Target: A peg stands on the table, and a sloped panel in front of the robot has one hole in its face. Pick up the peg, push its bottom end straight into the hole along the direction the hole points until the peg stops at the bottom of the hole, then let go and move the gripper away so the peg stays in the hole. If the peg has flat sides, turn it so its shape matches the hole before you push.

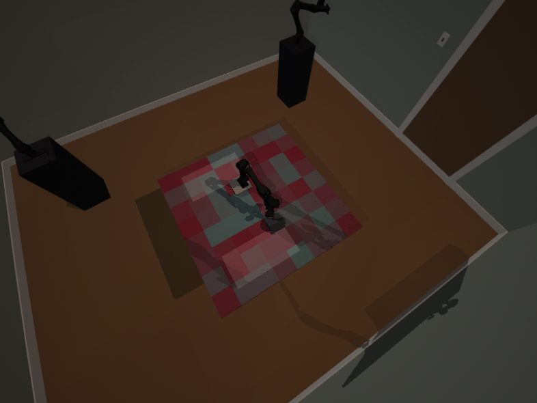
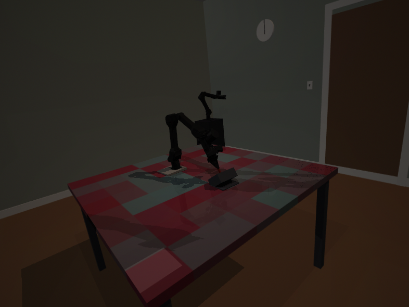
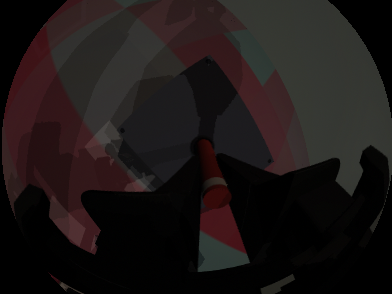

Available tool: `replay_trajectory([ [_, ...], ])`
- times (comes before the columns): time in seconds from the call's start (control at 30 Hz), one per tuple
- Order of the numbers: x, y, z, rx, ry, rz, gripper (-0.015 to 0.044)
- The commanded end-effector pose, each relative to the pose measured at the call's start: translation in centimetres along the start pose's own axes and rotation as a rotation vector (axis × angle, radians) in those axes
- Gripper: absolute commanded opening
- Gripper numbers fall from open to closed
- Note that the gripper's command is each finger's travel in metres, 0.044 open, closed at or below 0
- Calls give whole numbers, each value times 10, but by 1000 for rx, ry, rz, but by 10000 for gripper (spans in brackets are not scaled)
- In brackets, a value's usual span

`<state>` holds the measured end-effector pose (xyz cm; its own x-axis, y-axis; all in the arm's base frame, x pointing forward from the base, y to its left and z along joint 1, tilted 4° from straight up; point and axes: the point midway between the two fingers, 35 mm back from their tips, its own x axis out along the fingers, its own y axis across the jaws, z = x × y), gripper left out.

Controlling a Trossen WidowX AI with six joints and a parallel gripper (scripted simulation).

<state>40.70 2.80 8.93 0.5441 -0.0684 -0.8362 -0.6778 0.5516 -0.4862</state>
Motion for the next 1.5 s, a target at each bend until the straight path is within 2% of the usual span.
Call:
replay_trajectory([
  [0.0, 3, 0, 0, -3, -1, 3, 0],
  [1.43, 15, 0, 0, 0, 0, -2, 0],
  [1.47, 15, 0, 0, 0, 0, -2, 26],
])
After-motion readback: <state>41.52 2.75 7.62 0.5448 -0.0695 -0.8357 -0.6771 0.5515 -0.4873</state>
